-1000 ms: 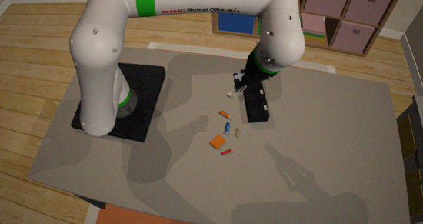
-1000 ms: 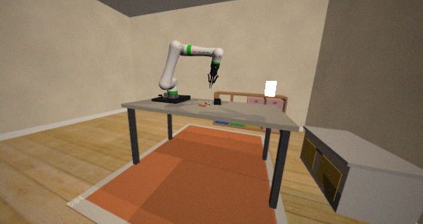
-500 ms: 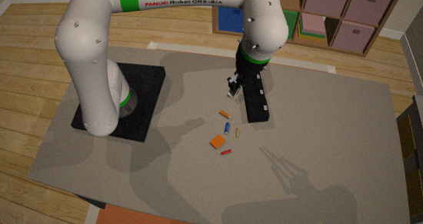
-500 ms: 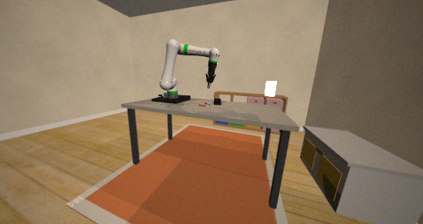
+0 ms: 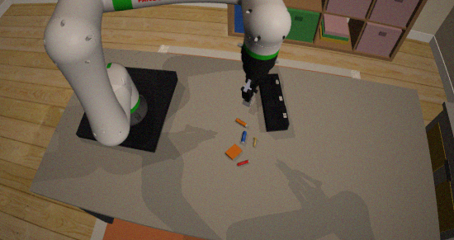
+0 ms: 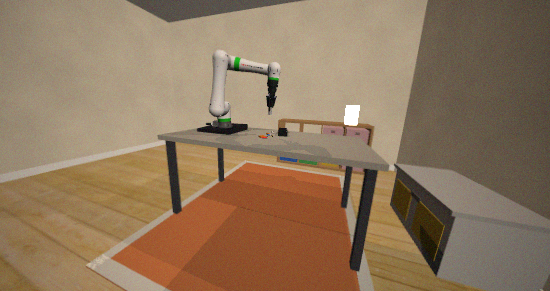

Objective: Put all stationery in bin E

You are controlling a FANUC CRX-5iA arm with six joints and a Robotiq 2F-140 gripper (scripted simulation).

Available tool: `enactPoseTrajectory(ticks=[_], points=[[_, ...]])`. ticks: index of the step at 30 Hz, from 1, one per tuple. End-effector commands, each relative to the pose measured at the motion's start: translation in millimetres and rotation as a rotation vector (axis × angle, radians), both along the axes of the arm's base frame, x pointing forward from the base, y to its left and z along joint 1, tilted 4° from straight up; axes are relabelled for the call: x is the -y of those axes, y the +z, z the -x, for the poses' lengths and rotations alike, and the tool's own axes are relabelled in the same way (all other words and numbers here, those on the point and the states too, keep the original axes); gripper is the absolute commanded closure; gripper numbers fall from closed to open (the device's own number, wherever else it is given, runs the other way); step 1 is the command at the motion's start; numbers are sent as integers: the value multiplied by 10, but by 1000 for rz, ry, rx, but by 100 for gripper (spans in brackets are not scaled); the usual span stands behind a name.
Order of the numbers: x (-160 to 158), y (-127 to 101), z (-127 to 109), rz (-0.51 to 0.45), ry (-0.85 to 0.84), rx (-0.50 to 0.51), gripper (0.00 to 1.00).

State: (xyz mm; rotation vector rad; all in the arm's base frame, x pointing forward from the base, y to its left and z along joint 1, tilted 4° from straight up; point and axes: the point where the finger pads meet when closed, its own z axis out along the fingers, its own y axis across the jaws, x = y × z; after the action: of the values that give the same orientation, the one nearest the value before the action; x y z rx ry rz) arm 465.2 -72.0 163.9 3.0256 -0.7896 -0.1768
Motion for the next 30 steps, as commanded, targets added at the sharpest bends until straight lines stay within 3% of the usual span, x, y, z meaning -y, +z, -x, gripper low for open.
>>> enactPoseTrajectory(ticks=[1,7,17,20,23,27,30], points=[[45,10,48,23,151,37,95],[73,16,76,50,309,67,95],[73,16,76,52,319,68,95],[12,-154,-96,40,468,65,95],[-9,-211,-153,38,494,64,95],[-91,-439,-383,26,644,60,95],[-153,-610,-555,25,650,60,95]])
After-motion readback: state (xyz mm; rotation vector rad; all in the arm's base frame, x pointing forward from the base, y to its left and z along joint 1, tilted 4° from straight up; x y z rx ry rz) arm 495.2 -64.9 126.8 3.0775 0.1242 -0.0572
